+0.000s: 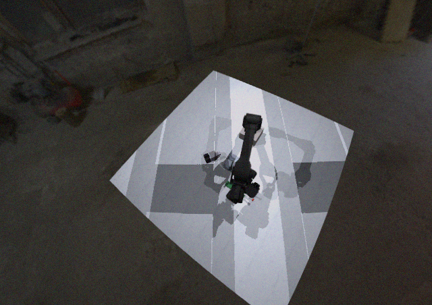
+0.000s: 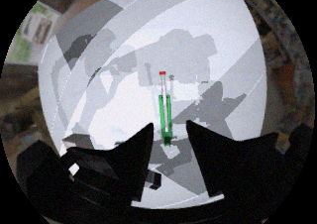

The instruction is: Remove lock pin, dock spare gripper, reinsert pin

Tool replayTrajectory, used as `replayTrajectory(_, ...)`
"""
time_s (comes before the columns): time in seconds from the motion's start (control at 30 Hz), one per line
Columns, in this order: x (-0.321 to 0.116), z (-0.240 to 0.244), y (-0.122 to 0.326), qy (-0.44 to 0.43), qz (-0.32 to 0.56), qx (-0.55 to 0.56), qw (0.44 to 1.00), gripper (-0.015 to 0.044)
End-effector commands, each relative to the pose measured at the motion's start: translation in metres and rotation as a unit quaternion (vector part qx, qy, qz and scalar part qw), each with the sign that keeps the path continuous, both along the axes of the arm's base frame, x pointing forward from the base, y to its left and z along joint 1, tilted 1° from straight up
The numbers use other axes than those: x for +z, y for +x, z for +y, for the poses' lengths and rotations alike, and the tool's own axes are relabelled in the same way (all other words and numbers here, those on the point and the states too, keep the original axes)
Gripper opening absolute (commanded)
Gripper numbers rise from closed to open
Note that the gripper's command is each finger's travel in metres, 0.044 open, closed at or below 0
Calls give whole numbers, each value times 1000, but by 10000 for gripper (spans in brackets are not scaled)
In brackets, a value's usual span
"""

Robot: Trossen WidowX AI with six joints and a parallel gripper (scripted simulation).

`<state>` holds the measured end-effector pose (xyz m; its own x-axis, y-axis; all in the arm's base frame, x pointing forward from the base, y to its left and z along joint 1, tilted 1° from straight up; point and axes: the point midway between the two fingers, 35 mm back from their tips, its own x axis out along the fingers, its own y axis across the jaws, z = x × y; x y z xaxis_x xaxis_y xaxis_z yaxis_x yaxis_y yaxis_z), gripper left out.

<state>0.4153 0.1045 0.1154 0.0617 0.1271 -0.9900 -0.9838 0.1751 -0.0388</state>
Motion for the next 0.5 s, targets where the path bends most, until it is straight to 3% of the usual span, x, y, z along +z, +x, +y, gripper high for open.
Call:
replayTrajectory(0.0, 7, -5, -4, -10, -1, 5, 1000, 180)
replayTrajectory(0.17, 0, -5, -2, -10, -1, 5, 1000, 180)
replayTrajectory(0.47, -63, -7, -1, -10, -1, 5, 1000, 180)
